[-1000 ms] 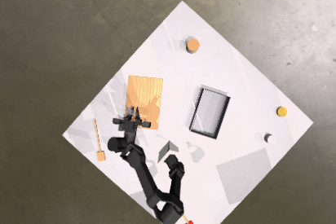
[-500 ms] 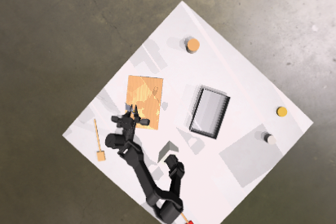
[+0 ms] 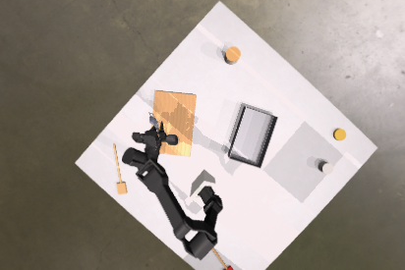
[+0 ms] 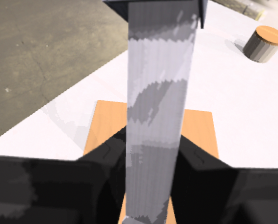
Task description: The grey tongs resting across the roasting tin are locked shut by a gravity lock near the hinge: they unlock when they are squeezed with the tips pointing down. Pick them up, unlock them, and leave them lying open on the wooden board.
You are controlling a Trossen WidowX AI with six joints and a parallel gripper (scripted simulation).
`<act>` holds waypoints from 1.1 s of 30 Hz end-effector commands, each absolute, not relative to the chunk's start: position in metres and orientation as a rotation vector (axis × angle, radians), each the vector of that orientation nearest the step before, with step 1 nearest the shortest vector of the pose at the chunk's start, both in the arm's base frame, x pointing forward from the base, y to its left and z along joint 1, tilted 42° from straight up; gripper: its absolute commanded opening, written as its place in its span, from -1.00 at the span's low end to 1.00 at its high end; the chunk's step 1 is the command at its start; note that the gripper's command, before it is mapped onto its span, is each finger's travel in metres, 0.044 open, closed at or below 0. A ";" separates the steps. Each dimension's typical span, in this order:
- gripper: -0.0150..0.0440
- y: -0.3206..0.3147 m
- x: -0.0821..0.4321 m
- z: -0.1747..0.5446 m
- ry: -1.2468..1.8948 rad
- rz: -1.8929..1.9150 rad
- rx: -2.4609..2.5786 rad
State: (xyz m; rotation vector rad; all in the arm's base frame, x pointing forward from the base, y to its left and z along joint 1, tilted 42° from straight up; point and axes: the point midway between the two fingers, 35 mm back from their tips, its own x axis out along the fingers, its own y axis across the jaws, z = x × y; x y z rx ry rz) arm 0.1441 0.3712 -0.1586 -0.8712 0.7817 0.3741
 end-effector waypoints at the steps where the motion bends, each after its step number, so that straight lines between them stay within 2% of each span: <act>1: -1.00 0.373 0.147 -0.165 0.831 0.358 -0.884; 33: -1.00 0.368 0.160 -0.186 1.228 0.187 -0.966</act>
